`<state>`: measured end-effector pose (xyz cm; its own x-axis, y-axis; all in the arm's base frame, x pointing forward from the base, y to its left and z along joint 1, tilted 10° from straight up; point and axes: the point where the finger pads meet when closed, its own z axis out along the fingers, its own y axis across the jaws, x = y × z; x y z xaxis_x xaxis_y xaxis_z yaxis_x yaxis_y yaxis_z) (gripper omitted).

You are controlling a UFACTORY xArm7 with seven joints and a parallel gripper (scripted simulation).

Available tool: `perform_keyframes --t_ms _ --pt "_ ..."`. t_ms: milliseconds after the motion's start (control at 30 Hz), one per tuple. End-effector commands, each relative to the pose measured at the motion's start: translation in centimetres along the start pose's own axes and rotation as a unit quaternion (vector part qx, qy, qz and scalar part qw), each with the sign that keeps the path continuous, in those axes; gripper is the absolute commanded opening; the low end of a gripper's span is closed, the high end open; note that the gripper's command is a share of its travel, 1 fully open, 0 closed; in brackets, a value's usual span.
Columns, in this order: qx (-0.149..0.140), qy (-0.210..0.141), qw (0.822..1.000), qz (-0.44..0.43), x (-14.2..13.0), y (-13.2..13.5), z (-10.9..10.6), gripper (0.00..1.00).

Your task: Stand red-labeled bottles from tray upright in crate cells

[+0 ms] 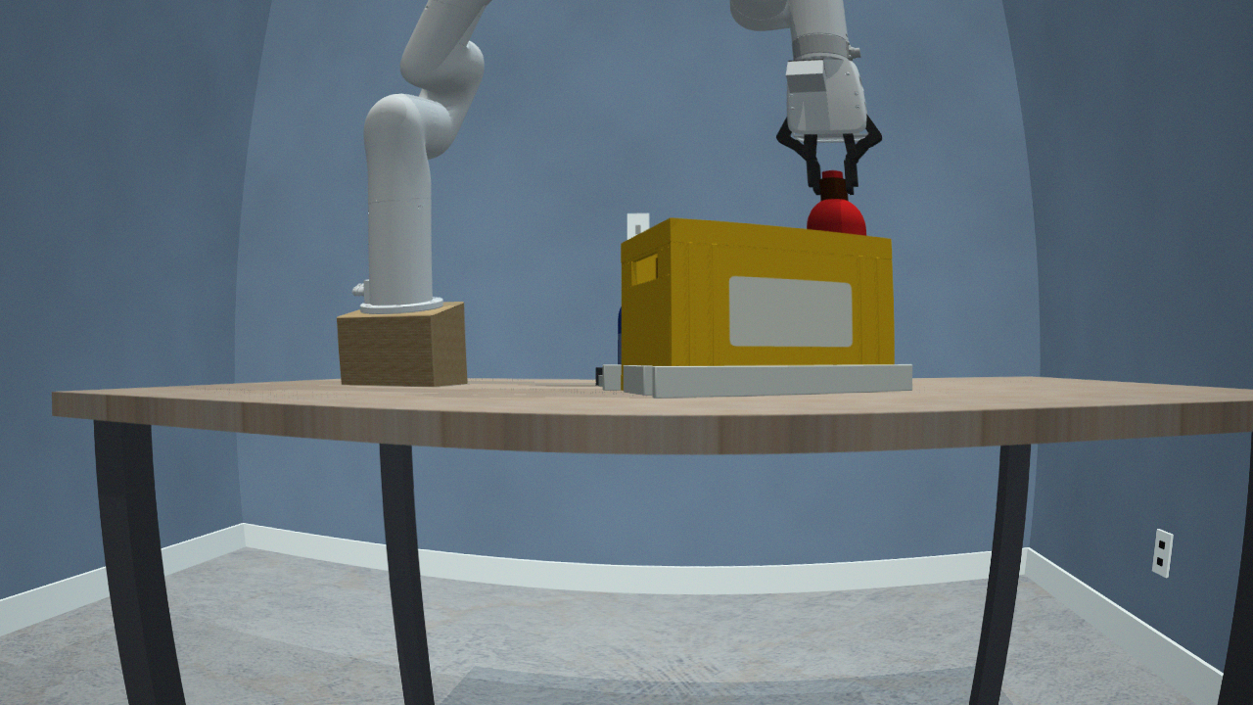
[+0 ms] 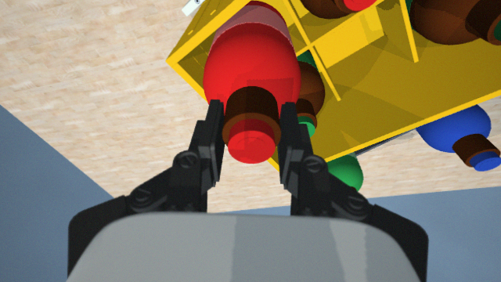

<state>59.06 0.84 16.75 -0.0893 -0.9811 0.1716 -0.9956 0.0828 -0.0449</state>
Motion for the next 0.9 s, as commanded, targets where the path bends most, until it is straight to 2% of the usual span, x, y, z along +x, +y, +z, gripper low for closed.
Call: perform_keyframes --t_ms 0,867 --pt "0.003 -0.001 1.000 0.000 0.0 -0.2 0.1 0.00" --pt "0.003 -0.001 1.000 0.000 0.0 -0.2 2.5 0.00"
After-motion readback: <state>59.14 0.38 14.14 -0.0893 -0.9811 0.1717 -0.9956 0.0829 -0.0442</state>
